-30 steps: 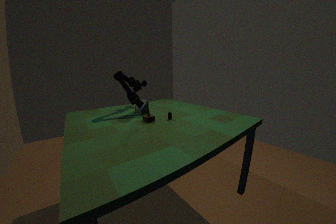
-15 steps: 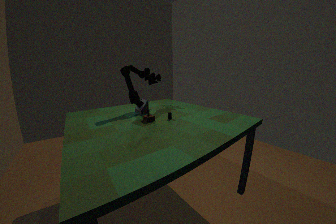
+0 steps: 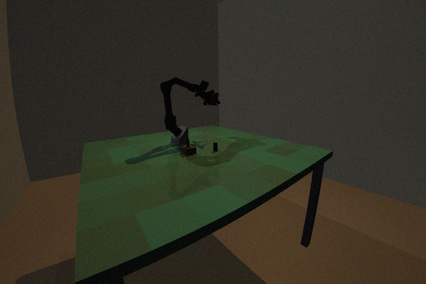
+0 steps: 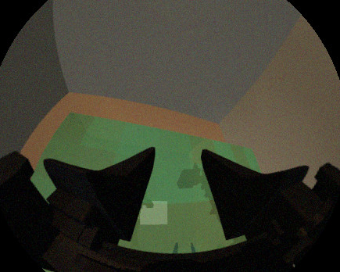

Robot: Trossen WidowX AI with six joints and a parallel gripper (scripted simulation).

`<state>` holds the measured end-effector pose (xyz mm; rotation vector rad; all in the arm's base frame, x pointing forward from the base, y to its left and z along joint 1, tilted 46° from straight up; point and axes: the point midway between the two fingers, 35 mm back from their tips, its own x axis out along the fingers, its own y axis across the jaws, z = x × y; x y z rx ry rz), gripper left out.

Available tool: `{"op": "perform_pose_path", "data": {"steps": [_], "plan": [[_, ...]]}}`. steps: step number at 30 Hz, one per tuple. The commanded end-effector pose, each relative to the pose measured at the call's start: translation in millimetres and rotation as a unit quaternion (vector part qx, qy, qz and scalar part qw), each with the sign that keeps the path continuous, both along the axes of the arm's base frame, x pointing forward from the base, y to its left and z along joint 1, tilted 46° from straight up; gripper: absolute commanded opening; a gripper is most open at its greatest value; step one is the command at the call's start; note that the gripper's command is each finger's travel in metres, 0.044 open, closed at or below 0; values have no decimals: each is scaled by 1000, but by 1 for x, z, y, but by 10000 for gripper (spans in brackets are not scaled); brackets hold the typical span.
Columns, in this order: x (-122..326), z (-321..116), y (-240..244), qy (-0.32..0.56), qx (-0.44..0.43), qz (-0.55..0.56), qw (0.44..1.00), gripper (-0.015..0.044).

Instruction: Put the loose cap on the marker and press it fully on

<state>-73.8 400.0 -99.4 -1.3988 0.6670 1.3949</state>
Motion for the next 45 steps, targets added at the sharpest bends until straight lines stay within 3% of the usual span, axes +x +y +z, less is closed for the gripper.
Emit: {"op": "perform_pose_path", "data": {"steps": [1, 11, 24, 31, 45], "plan": [[46, 5, 3, -30, -28, -31, 999, 235], [214, 34, -43, -93, -173, -144, 970, 235], [369, 93, -196, -69, -426, -226, 873, 235], [379, 99, -213, -57, -450, -229, 861, 235], [391, 68, -251, -58, -451, -230, 861, 235]]}}
